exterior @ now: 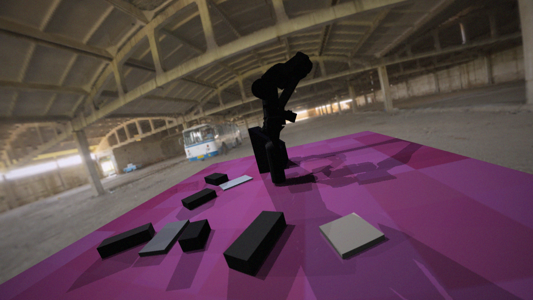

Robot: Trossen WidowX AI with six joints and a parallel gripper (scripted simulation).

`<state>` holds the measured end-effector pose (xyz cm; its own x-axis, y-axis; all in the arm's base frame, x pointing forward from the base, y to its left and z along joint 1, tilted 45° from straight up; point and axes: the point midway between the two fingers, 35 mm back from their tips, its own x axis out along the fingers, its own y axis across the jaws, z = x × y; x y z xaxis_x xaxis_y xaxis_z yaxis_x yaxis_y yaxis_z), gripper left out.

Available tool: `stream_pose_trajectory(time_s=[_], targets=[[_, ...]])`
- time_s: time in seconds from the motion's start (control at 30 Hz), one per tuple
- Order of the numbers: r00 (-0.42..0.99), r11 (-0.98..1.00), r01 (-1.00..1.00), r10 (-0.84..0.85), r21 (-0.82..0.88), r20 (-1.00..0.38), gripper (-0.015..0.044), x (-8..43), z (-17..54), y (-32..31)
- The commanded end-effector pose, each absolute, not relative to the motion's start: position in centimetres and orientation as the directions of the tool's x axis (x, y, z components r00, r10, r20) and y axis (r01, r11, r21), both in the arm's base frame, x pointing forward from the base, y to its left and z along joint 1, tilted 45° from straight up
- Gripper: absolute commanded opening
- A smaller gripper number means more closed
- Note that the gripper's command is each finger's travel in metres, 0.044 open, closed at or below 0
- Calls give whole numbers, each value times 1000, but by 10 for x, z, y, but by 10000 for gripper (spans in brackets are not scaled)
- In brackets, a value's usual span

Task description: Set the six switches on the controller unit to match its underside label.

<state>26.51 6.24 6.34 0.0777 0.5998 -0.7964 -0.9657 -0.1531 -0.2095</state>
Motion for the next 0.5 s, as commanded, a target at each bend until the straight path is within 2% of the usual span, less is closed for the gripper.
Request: stream_pose_trajectory(time_s=[0.0,0.47], targets=[[64,-161,-965,620,-207,-782,336,263,66,71],[56,-161,-965,645,-207,-763,337,260,72,79]])
